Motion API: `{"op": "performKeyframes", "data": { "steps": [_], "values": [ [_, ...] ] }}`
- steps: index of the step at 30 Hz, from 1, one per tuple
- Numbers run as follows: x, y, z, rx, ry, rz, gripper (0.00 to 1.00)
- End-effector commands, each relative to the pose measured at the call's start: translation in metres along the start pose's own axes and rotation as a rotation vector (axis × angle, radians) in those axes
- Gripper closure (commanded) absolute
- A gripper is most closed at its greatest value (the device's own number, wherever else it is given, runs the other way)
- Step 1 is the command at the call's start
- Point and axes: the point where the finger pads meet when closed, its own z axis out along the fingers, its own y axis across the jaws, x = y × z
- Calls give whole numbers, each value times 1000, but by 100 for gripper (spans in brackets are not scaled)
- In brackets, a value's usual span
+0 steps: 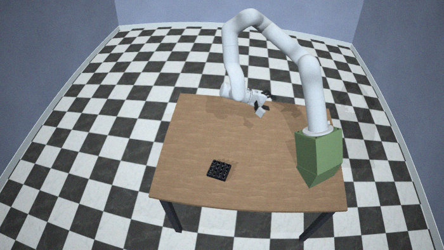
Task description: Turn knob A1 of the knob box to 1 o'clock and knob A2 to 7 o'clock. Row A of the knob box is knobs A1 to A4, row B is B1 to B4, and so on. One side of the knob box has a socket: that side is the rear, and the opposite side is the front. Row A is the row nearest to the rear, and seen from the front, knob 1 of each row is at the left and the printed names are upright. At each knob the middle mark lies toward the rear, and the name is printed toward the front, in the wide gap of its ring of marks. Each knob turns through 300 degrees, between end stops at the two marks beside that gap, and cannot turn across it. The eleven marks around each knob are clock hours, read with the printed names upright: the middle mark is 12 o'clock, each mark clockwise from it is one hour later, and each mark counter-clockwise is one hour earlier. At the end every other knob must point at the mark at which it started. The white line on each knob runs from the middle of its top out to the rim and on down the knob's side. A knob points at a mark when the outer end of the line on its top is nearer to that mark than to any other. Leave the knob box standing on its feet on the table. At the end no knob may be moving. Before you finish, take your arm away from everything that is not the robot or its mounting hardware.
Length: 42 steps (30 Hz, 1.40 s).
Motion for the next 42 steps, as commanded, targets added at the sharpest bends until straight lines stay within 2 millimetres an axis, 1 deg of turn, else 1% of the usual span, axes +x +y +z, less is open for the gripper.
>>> {"op": "performKeyframes", "data": {
  "steps": [1, 9, 13, 17, 19, 22, 27, 34, 36, 38, 39, 42],
  "values": [
    [0, 0, 0, 0, 0, 0, 0],
    [1, 4, -3, -15, -7, 27, 0],
    [3, 13, -9, -52, -22, 92, 0],
    [8, 30, -21, -119, -40, 207, 0],
    [8, 30, -21, -119, -40, 207, 0],
    [14, 46, -33, -186, -48, 314, 0],
    [20, 60, -45, -252, -48, 416, 0],
    [34, 85, -69, -368, -25, 589, 0],
    [34, 85, -69, -368, -25, 589, 0],
    [43, 97, -81, -427, -3, 675, 0],
    [43, 97, -81, -428, -3, 675, 0],
    [52, 107, -94, -483, 25, 755, 0]
  ]
}}
